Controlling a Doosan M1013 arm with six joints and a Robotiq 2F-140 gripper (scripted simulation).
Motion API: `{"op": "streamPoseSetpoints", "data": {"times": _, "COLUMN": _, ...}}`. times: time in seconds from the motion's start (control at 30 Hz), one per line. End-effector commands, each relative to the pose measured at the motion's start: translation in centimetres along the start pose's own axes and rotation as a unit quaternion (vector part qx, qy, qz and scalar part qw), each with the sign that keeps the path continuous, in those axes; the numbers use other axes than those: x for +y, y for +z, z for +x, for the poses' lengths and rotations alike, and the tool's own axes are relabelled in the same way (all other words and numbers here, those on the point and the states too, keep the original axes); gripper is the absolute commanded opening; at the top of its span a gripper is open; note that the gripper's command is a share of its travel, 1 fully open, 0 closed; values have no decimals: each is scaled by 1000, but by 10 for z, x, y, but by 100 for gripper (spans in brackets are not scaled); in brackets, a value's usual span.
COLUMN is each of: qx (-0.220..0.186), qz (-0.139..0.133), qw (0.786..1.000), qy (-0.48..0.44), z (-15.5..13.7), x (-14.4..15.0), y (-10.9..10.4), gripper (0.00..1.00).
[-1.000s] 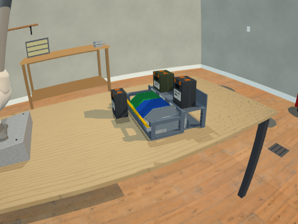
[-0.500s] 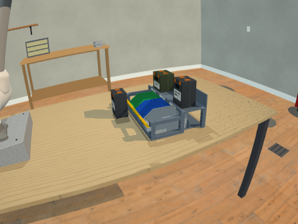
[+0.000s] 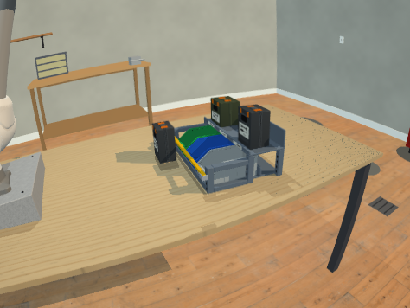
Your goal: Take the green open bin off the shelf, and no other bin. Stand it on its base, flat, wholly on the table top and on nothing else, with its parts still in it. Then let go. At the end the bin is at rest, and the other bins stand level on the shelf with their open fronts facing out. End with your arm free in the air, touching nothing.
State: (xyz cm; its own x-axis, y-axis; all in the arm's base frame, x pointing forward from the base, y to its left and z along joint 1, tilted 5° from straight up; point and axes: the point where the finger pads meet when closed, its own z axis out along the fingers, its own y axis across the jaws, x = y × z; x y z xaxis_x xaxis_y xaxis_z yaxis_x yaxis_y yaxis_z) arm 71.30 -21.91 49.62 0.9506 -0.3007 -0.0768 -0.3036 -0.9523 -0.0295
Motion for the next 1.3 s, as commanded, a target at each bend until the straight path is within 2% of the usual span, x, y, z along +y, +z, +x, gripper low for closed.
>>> {"op": "streamPoseSetpoints", "data": {"times": 0.0, "qx": 0, "qz": 0, "qw": 999, "qy": -52, "z": 0, "x": 0, "y": 0, "gripper": 57}}
{"op": "streamPoseSetpoints", "data": {"times": 0.9, "qx": 0, "qz": 0, "qw": 999, "qy": -52, "z": 0, "x": 0, "y": 0, "gripper": 57}}
{"op": "streamPoseSetpoints", "data": {"times": 1.07, "qx": 1, "qz": 23, "qw": 997, "qy": 76, "z": -17, "x": -1, "y": 47, "gripper": 57}}
{"op": "streamPoseSetpoints", "data": {"times": 1.27, "qx": 1, "qz": 23, "qw": 997, "qy": 76, "z": -17, "x": -1, "y": 47, "gripper": 57}}
